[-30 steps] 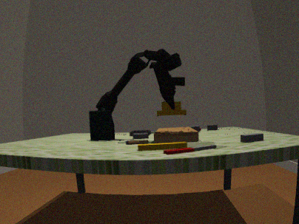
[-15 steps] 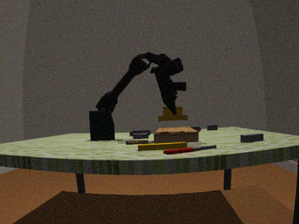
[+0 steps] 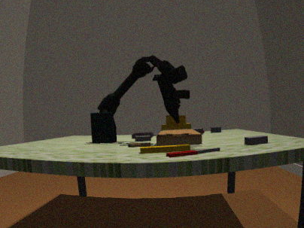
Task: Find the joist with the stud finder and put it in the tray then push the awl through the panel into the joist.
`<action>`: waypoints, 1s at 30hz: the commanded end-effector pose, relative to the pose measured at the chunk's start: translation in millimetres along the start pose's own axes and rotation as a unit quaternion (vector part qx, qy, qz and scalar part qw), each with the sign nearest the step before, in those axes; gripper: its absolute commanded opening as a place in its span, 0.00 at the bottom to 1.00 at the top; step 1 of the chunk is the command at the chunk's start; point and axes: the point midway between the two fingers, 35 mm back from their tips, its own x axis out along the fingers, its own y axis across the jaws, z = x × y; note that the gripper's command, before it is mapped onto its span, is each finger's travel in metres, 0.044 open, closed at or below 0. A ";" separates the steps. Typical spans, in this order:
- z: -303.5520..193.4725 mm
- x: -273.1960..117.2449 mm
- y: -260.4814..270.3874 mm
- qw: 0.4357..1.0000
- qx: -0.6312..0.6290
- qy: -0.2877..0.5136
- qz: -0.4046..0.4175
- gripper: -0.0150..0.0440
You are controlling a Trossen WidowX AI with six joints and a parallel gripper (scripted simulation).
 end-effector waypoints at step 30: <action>-6.6 22.0 26.5 1.000 0.004 -0.005 0.003 0.25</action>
